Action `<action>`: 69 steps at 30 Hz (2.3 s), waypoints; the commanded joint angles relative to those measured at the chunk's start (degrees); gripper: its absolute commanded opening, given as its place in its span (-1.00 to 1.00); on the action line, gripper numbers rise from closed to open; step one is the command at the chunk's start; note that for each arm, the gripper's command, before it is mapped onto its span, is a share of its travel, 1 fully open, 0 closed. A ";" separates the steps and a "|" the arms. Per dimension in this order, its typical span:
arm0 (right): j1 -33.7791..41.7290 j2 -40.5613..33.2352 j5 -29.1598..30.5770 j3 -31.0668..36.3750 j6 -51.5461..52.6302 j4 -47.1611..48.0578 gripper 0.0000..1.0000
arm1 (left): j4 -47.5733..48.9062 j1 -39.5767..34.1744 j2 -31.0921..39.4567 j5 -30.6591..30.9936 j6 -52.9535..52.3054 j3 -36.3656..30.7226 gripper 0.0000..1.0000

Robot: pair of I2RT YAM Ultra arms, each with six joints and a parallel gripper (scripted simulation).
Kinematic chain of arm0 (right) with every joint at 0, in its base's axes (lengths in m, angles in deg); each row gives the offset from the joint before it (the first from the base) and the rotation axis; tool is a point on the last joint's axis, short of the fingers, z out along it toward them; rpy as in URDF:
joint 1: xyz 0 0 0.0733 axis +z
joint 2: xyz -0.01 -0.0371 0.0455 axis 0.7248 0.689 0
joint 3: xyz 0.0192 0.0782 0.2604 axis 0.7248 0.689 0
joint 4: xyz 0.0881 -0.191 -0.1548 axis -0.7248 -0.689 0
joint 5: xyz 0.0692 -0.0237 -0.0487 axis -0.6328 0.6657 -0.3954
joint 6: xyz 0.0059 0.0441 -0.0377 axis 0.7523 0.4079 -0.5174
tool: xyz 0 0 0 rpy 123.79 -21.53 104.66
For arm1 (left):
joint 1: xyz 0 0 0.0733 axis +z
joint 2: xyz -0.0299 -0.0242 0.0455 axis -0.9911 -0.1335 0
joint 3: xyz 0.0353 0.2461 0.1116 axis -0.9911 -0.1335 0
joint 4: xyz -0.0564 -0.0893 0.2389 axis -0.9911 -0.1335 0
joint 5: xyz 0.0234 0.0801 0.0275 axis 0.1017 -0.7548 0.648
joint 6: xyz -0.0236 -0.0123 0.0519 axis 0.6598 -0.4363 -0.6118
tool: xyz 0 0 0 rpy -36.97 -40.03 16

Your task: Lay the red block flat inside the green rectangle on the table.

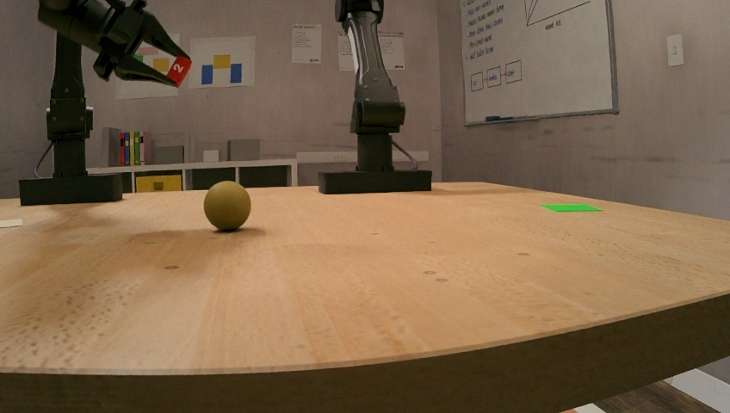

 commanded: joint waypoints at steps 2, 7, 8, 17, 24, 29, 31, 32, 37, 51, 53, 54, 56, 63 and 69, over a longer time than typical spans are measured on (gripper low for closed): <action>-1.56 -1.67 -10.63 4.70 7.66 12.06 -0.47 | -0.61 0.15 1.41 0.32 -0.08 1.03 1.00; -1.54 -1.54 -12.66 8.75 15.15 20.06 -0.47 | -0.61 0.15 1.41 0.32 -0.08 1.03 1.00; -1.62 -1.32 -13.08 9.85 17.01 21.18 -0.47 | -0.61 0.15 1.41 0.32 -0.08 1.03 1.00; -2.31 -0.45 -14.74 19.80 31.70 37.02 -0.47 | -0.61 0.15 1.41 0.32 -0.08 1.03 1.00; -2.35 -1.58 -14.28 23.14 34.80 50.28 -0.47 | -0.61 0.15 1.41 0.32 -0.08 1.03 1.00; -2.42 -0.74 -14.87 24.84 41.73 60.11 -0.47 | -0.61 0.15 1.41 0.32 -0.08 1.03 1.00; -2.47 -0.21 -14.96 25.77 45.18 63.69 -0.47 | -0.61 0.15 1.41 0.32 -0.08 1.03 1.00; -2.50 0.09 -15.00 26.30 46.85 65.35 -0.47 | -0.61 0.15 1.41 0.32 -0.08 1.03 1.00; -2.54 1.92 -14.19 28.95 54.77 74.36 -0.47 | -0.61 0.15 1.41 0.32 -0.08 1.03 1.00; -2.30 4.70 -13.52 33.46 62.90 100.29 -0.47 | -0.61 0.15 1.41 0.32 -0.08 1.03 1.00; -2.28 5.53 -13.34 33.84 64.67 103.38 -0.47 | -0.61 0.15 1.41 0.32 -0.08 1.03 1.00; -2.26 5.95 -13.25 34.00 65.51 104.83 -0.47 | -0.61 0.15 1.41 0.32 -0.08 1.03 1.00; -2.25 6.36 -13.18 34.15 66.30 106.21 -0.47 | -0.61 0.15 1.41 0.32 -0.08 1.03 1.00; -2.19 8.63 -12.84 34.67 70.27 113.09 -0.47 | -0.61 0.15 1.41 0.32 -0.08 1.03 1.00; -2.38 7.91 -13.28 34.88 71.80 113.95 -0.47 | 0.01 0.48 2.01 2.31 -0.10 0.89 0.55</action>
